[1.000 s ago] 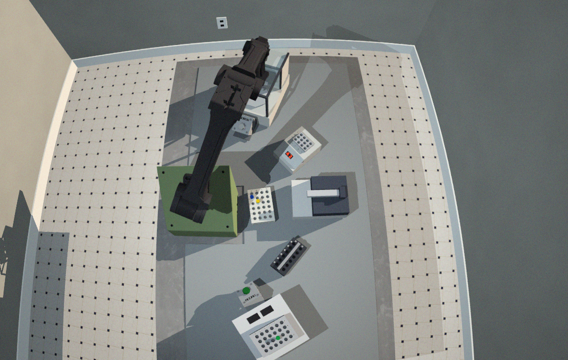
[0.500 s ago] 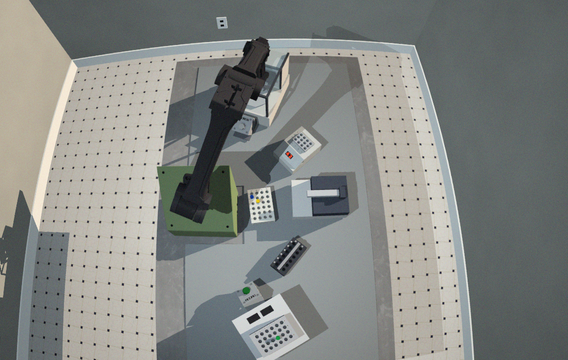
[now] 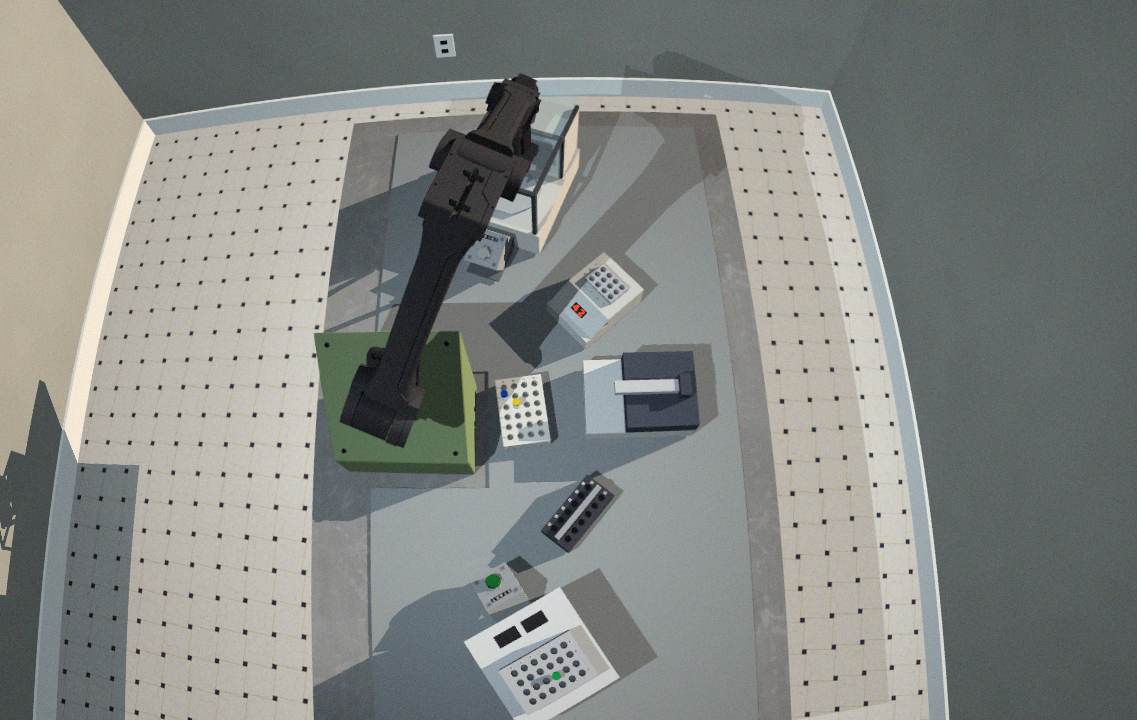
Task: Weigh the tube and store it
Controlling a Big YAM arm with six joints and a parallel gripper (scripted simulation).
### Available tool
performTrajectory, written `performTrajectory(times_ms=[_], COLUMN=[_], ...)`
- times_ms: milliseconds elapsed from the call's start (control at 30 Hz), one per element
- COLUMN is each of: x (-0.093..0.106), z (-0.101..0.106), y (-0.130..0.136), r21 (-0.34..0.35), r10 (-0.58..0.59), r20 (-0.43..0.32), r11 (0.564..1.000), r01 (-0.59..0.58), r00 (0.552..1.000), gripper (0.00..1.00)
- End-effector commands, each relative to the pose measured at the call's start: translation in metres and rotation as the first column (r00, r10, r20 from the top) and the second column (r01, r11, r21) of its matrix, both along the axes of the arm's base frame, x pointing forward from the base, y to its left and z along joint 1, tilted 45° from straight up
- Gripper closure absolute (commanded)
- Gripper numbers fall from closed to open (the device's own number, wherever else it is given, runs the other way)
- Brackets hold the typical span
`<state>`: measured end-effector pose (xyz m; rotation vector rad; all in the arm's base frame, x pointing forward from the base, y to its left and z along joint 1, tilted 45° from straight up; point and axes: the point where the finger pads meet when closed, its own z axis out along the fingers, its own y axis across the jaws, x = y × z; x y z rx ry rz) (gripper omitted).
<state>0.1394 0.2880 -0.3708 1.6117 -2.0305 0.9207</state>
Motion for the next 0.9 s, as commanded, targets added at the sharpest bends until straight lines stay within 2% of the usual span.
performTrajectory(times_ms=[0, 833, 867], x=[0.0045, 0.0045, 0.0045], z=[-0.0004, -0.0004, -0.0004], y=[0.0150, 0.0150, 0.0150], r21=[0.028, 0.028, 0.028], r10=[0.004, 0.004, 0.004], r20=[0.007, 0.007, 0.007], r11=[1.000, 1.000, 1.000], r01=[-0.004, -0.004, -0.004], r00=[1.000, 1.000, 1.000], gripper=[0.64, 0.64, 0.91])
